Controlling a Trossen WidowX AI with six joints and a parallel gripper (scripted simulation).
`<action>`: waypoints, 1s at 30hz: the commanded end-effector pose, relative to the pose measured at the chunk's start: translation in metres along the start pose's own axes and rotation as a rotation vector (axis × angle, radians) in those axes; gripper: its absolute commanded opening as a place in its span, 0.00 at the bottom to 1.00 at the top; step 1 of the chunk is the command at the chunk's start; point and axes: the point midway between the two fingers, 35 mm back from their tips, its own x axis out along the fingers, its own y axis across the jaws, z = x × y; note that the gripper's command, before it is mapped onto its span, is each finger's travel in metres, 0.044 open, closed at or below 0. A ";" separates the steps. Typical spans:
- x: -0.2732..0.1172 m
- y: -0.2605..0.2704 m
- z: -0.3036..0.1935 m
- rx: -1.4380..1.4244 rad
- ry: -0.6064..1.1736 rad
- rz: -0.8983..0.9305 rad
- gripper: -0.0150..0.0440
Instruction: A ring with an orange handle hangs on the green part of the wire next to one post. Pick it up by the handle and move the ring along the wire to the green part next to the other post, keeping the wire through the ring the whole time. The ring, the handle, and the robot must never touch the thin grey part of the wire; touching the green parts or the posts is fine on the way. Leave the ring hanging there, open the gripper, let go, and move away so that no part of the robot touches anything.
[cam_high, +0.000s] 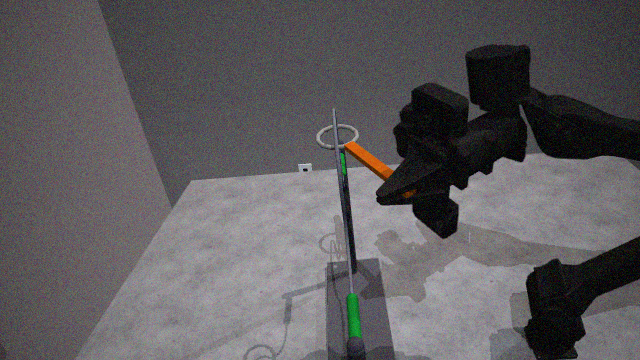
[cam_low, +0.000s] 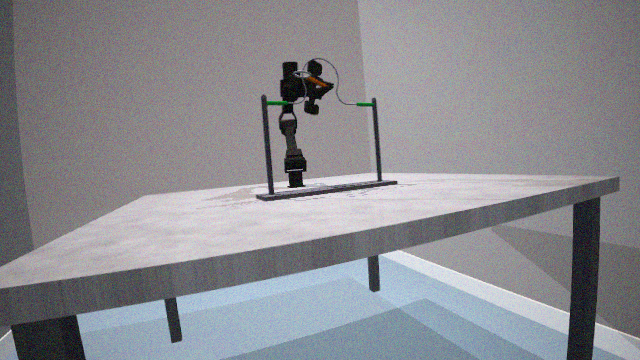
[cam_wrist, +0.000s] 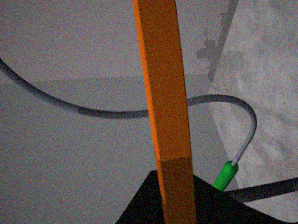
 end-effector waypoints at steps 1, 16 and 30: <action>0.000 -0.002 0.000 -0.056 -0.004 -0.031 0.00; -0.001 -0.013 0.002 -0.256 -0.010 -0.154 0.00; -0.002 -0.023 0.005 -0.442 -0.018 -0.270 0.00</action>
